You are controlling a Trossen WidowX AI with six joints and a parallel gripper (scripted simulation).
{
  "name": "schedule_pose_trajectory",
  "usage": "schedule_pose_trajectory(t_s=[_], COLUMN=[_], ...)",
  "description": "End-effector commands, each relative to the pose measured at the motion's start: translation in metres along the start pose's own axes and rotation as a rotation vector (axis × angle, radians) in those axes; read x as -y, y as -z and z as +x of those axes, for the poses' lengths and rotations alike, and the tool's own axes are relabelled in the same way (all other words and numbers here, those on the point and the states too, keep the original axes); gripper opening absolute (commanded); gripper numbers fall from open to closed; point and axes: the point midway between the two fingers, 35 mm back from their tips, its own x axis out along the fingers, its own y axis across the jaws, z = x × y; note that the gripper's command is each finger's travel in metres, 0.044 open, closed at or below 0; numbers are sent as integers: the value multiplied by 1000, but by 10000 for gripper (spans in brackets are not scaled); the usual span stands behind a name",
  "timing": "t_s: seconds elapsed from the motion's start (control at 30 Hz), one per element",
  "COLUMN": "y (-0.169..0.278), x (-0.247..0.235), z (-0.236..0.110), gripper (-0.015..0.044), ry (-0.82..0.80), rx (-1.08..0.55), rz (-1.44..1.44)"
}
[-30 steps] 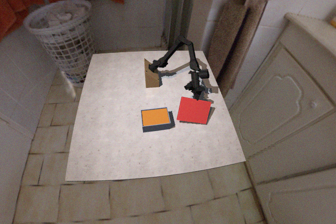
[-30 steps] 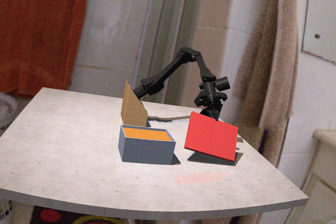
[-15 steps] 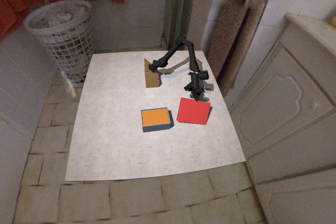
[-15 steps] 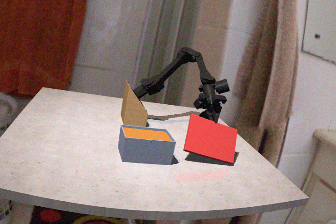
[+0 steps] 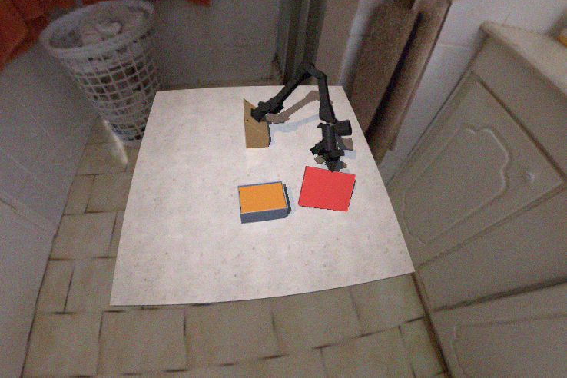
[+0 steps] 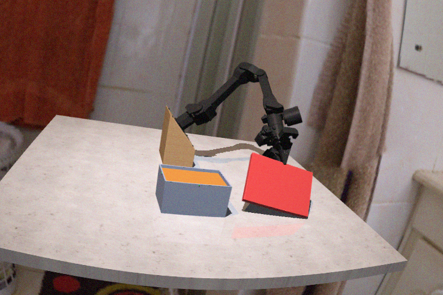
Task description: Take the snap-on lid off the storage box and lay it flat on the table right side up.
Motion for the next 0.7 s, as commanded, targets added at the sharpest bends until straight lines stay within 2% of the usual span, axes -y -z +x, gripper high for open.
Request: schedule_pose_trajectory(t_s=[0.0,0.67], y=[-2,-2], x=[4,16], z=[3,13], gripper=[0,0], ry=[1,1], rx=[5,5], rz=[1,2])
